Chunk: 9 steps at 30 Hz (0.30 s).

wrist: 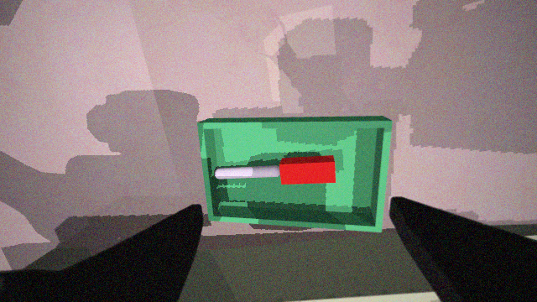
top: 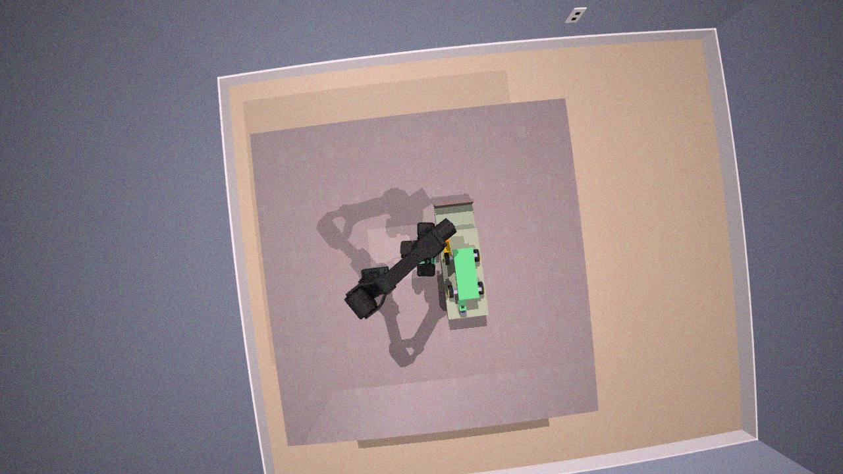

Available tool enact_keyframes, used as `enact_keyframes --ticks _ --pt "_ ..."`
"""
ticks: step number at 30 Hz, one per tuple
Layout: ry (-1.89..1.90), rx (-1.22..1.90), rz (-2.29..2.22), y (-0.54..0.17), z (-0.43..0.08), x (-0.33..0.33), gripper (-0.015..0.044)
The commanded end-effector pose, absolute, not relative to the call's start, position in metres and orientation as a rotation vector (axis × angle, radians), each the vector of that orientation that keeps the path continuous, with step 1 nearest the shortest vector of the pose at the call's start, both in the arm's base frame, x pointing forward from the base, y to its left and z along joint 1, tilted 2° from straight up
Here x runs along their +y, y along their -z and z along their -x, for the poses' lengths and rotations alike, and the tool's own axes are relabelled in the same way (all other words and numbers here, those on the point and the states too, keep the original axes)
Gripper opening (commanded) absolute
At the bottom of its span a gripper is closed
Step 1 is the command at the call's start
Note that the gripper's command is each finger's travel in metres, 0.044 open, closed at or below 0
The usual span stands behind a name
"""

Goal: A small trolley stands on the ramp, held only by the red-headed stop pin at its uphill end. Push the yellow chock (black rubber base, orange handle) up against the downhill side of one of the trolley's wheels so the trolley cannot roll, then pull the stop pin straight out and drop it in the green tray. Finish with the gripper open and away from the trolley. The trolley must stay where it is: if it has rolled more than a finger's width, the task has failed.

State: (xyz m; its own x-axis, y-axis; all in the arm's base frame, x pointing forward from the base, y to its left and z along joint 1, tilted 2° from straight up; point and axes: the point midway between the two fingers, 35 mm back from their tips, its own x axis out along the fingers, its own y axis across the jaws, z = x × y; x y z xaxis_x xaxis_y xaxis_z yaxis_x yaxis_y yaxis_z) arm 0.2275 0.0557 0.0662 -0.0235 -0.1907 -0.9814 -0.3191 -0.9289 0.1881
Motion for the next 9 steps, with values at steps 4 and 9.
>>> enact_keyframes --ticks 4,9 --pt "-2.101 0.558 2.13 -0.089 -0.229 0.057 0.044" --pt "-2.101 0.558 2.13 -0.104 -0.229 0.058 0.044"
